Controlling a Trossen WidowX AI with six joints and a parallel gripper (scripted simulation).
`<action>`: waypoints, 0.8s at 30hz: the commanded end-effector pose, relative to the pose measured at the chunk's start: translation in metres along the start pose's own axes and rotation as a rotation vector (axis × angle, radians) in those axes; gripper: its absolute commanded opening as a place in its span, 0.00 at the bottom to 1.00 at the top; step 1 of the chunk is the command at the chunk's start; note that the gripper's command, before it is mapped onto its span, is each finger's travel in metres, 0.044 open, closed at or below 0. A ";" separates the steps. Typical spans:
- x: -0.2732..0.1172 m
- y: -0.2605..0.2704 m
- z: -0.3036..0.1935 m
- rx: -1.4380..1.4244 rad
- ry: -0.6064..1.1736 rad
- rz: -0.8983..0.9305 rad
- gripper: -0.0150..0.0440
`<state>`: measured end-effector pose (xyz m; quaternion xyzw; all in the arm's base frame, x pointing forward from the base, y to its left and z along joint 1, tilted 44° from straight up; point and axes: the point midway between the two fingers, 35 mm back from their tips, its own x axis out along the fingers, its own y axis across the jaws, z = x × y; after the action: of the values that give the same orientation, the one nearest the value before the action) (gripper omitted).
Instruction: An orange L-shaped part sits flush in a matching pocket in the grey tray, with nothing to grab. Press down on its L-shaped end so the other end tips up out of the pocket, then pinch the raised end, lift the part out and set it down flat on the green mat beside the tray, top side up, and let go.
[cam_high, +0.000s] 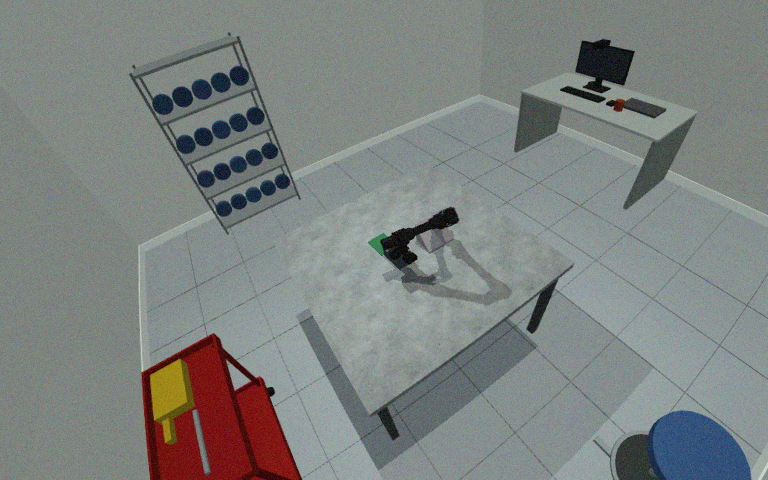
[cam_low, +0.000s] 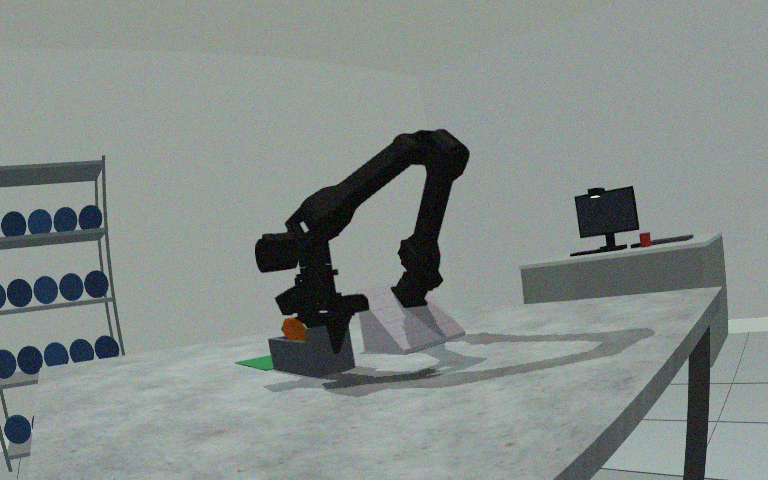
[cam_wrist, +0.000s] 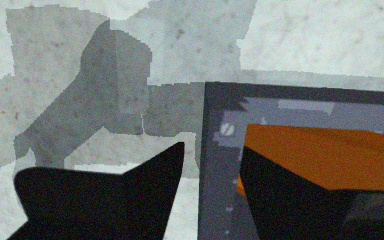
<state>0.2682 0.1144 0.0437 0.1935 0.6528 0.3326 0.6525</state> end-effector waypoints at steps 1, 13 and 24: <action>-0.008 0.007 0.001 -0.002 -0.005 -0.004 0.56; -0.067 -0.001 0.005 0.001 -0.003 -0.014 0.56; -0.103 -0.005 0.002 0.008 -0.015 -0.010 0.56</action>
<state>0.2787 0.0405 0.1158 0.1932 0.6493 0.3270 0.6589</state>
